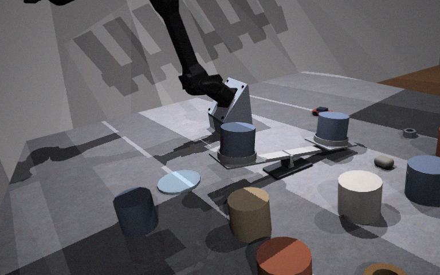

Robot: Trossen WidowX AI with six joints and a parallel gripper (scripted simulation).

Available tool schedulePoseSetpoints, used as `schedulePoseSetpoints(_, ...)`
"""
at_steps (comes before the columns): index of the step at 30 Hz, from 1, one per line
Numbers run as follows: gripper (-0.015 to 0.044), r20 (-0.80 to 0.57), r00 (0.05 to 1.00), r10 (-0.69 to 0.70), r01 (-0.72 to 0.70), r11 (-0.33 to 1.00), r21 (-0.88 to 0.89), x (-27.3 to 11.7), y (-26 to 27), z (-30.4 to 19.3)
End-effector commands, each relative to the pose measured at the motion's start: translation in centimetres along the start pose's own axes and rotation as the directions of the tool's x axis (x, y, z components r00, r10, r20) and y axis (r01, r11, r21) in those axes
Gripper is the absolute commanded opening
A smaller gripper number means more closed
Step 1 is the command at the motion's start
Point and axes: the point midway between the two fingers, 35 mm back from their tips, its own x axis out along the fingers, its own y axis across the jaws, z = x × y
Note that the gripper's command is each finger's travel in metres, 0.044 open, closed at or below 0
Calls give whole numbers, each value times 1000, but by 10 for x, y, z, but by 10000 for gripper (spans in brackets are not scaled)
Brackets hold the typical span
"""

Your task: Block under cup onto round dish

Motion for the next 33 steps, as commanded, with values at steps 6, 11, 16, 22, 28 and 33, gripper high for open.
schedulePoseSetpoints(6,440,-57,994,-93,105,957,271,3,-30,-52)
schedulePoseSetpoints(11,440,-111,987,-116,151,907,394,5,-35,-83)
schedulePoseSetpoints(16,440,-173,978,-118,190,849,494,7,-32,-115)
schedulePoseSetpoints(22,440,-276,955,-112,261,761,593,9,-22,-159)
schedulePoseSetpoints(28,440,-396,914,-84,346,670,657,7,-2,-207)
schedulePoseSetpoints(33,440,-497,867,-40,417,603,680,2,22,-245)
